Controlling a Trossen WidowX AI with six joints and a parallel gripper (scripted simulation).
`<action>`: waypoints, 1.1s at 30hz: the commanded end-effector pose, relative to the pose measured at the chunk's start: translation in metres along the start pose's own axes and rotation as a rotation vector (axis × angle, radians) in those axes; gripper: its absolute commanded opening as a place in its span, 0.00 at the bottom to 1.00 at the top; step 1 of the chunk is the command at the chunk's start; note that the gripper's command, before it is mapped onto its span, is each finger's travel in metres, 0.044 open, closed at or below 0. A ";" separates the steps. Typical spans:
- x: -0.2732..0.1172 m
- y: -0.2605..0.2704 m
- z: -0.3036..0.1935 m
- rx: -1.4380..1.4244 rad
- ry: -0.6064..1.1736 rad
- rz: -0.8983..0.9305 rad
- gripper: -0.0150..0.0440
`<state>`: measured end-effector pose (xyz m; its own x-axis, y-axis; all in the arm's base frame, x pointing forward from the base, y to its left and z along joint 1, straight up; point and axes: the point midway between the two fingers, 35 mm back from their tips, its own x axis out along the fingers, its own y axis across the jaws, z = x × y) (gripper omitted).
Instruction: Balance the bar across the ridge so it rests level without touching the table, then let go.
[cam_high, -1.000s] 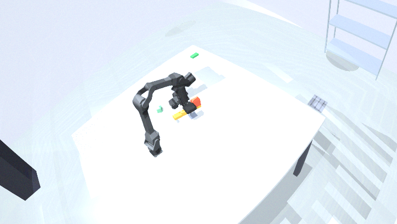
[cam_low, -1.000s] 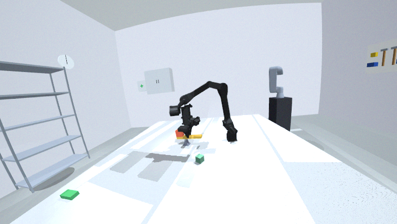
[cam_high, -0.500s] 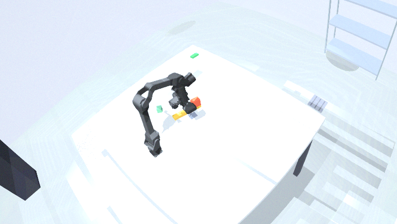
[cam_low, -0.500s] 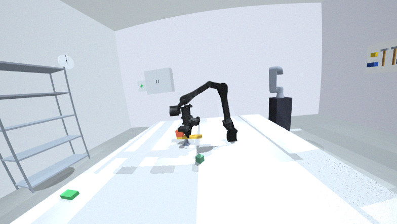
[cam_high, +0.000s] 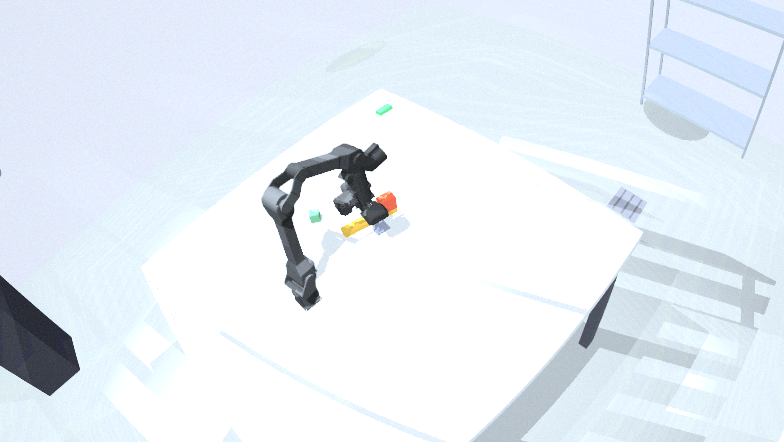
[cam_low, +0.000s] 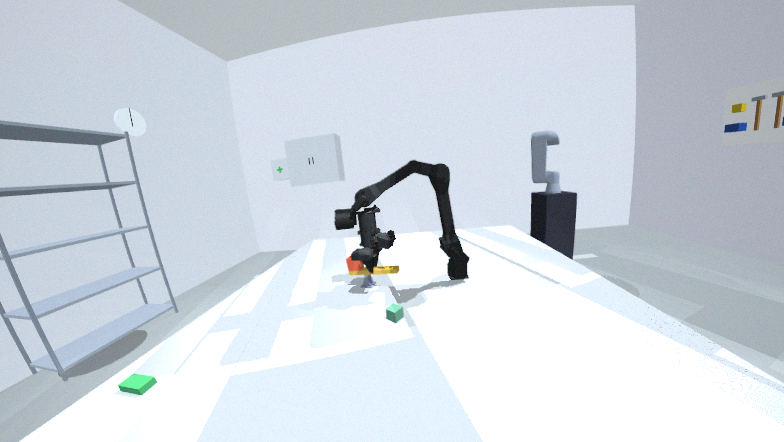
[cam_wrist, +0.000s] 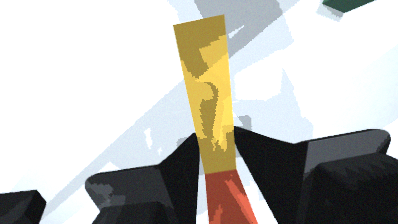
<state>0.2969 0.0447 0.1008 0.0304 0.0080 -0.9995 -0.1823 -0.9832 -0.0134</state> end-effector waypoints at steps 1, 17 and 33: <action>0.001 0.001 0.000 -0.005 0.001 0.003 0.25; 0.002 0.001 0.000 -0.005 0.001 0.003 0.25; 0.004 0.001 0.000 -0.005 0.001 0.003 0.25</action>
<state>0.2971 0.0447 0.0981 0.0304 0.0079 -0.9995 -0.1823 -0.9832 -0.0134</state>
